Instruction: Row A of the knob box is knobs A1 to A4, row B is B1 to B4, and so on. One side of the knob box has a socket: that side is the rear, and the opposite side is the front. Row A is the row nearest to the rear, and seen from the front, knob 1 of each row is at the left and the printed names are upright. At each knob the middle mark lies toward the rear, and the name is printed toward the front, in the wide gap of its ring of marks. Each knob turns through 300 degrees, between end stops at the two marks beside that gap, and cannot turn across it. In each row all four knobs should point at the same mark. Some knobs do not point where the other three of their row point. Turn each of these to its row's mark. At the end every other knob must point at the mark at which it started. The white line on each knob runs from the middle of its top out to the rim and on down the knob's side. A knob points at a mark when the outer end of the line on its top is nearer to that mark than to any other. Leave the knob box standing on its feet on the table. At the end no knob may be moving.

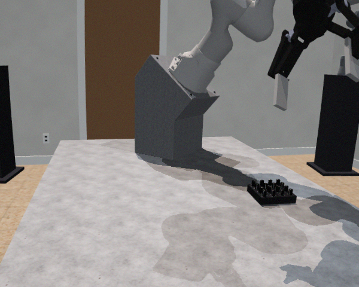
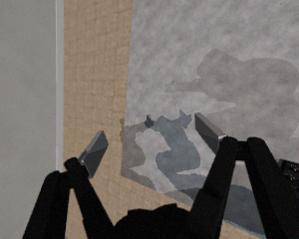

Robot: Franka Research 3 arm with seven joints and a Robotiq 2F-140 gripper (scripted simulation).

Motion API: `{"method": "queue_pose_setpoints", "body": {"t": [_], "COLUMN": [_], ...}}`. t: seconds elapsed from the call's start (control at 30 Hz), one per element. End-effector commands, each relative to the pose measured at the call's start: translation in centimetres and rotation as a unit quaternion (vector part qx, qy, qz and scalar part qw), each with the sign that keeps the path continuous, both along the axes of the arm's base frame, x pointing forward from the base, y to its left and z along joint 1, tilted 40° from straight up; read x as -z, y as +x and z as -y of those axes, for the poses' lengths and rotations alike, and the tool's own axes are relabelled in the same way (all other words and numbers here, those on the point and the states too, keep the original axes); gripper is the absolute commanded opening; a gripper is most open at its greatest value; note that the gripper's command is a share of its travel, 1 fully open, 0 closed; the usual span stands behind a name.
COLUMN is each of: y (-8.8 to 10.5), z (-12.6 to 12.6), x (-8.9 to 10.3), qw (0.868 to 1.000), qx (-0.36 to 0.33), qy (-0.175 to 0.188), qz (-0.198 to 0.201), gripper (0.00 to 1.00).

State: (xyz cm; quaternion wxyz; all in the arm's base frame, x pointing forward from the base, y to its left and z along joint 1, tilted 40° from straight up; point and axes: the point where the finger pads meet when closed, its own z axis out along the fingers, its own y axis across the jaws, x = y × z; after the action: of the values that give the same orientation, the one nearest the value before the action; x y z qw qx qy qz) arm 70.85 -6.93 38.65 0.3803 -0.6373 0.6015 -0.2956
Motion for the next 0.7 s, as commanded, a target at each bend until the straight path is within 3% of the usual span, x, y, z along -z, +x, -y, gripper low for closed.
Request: {"method": "queue_pose_setpoints", "body": {"t": [0.0, 0.67], "y": [-0.5, -3.2], "z": [-0.8, -4.4], "x": [0.5, 4.3], "qw": [0.997, 0.982], "qx": [-0.048, -0.134], "qy": [-0.054, -0.134], "qz": [0.029, 0.028], "gripper": [1.0, 1.0]}}
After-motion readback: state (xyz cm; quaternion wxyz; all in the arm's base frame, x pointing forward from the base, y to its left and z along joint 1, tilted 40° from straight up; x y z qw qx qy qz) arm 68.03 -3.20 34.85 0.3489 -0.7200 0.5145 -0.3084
